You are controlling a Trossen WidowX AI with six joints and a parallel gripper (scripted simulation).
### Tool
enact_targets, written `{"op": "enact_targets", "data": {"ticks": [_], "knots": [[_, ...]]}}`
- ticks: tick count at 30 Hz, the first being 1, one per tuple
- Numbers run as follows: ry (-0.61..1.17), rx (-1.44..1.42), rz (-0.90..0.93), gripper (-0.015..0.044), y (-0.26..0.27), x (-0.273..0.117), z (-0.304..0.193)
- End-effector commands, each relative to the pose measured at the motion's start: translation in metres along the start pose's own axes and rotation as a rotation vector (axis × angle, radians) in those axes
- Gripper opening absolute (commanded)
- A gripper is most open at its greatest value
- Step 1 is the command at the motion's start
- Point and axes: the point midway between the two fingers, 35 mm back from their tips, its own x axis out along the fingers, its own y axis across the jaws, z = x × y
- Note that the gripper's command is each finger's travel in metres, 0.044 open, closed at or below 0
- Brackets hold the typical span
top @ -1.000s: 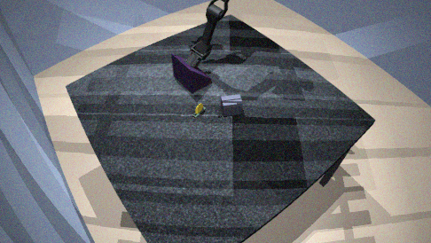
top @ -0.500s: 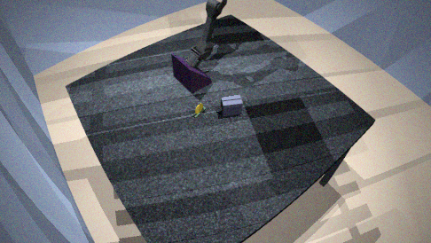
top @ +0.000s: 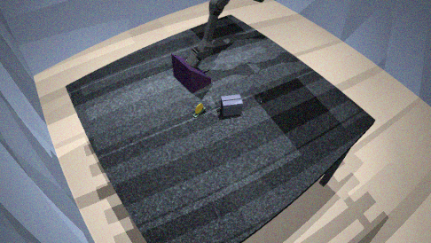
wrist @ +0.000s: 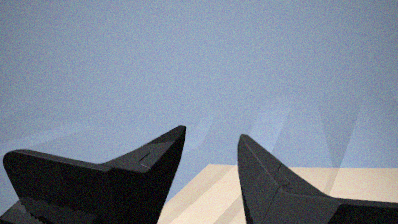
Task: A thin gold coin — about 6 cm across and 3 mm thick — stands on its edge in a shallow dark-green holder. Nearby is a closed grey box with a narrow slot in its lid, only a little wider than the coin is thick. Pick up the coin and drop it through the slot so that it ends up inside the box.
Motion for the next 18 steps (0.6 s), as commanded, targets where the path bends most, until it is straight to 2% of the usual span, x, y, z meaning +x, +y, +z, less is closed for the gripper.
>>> {"op": "enact_targets", "data": {"ticks": [1,9,13,18], "knots": [[0.056,-0.1,-0.123,0.0161,-0.046,-0.007,-0.018],[0.213,-0.361,-0.425,0.0161,-0.155,-0.053,-0.043],[0.227,-0.368,-0.46,0.0161,-0.161,-0.067,-0.041],[0.314,-0.456,-0.571,0.0161,-0.2,-0.099,-0.048]]}}
